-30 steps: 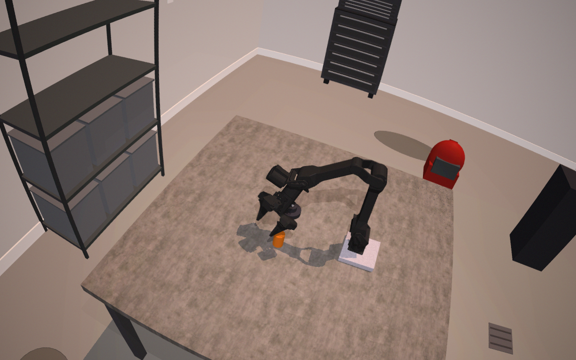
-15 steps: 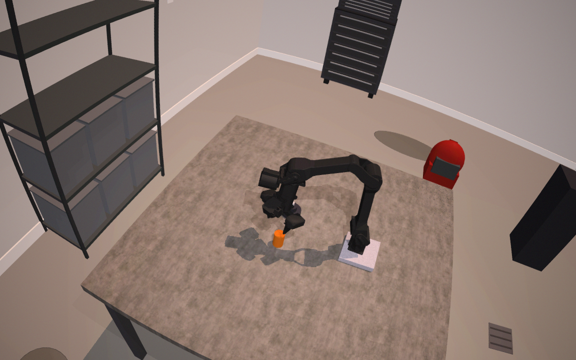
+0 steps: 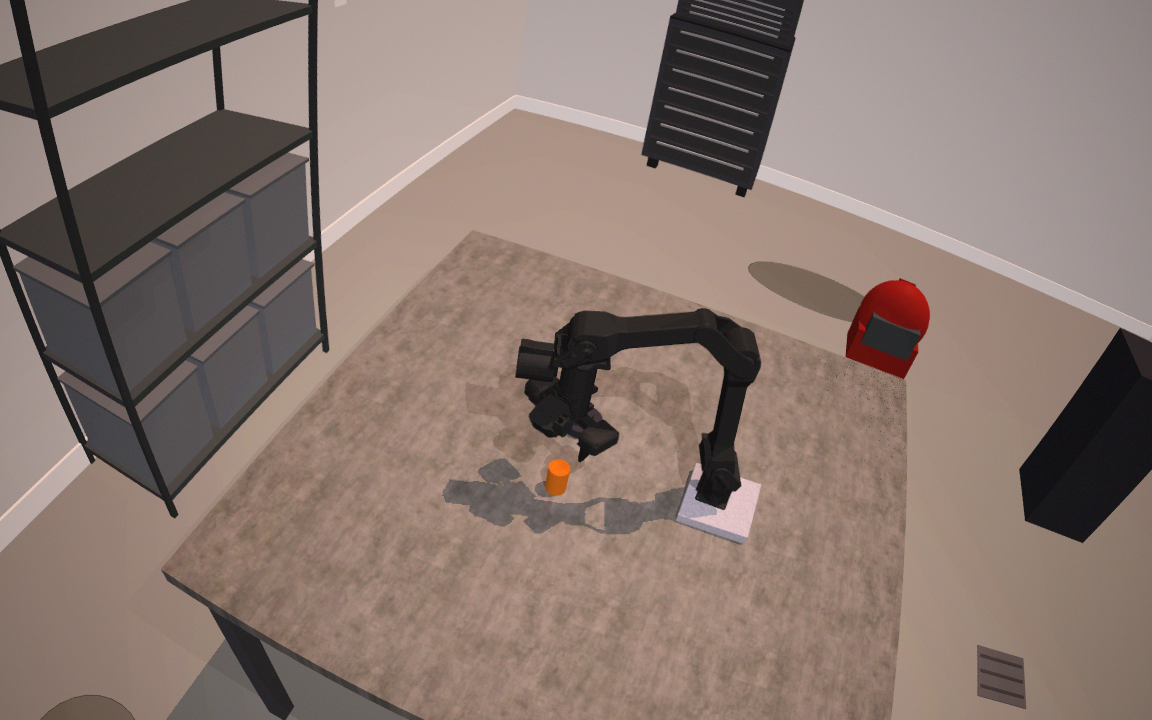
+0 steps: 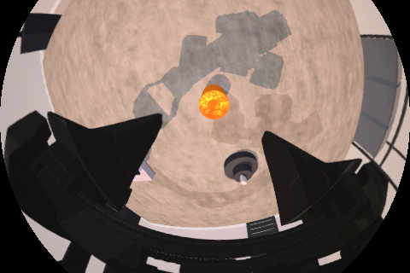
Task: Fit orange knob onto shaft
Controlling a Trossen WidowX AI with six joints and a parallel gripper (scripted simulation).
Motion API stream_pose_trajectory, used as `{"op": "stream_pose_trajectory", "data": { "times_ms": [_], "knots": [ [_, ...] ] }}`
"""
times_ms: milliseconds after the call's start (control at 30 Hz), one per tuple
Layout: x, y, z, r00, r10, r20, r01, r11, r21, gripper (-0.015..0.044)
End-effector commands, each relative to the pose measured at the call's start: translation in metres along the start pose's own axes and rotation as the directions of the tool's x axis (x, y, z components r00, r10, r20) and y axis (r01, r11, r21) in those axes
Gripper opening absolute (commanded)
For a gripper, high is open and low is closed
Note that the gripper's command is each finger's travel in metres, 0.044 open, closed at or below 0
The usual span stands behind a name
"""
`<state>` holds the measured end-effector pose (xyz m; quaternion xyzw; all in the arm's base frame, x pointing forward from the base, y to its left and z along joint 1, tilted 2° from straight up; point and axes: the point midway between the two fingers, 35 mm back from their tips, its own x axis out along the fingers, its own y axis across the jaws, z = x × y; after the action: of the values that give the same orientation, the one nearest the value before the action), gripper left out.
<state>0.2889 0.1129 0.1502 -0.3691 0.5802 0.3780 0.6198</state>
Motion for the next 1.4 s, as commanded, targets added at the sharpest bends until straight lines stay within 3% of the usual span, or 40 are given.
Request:
{"op": "stream_pose_trajectory", "data": {
  "times_ms": [0,100,200,433,733,1033,1200,1367],
  "knots": [
    [-0.001,-0.0003,-0.0003,1.0,-0.002,-0.006,0.003,0.991,0.135,0.044],
    [-0.0009,-0.0003,-0.0004,1.0,-0.002,-0.006,0.005,0.907,0.421,0.044],
    [-0.0007,-0.0002,-0.0005,1.0,-0.002,-0.006,0.006,0.742,0.67,0.044],
    [-0.0004,-0.0001,-0.0008,1.0,-0.002,-0.006,0.006,0.137,0.991,0.044],
    [-0.0002,0.0,-0.0011,1.0,-0.002,-0.006,0.005,-0.321,0.947,0.044],
    [0.0,0.0001,-0.0013,1.0,-0.002,-0.007,0.003,-0.694,0.72,0.044],
    [0.0001,0.0001,-0.0014,1.0,-0.002,-0.007,0.002,-0.842,0.539,0.044],
    [0.0001,0.0001,-0.0014,1.0,-0.002,-0.007,0.002,-0.848,0.531,0.044]
  ]
}}
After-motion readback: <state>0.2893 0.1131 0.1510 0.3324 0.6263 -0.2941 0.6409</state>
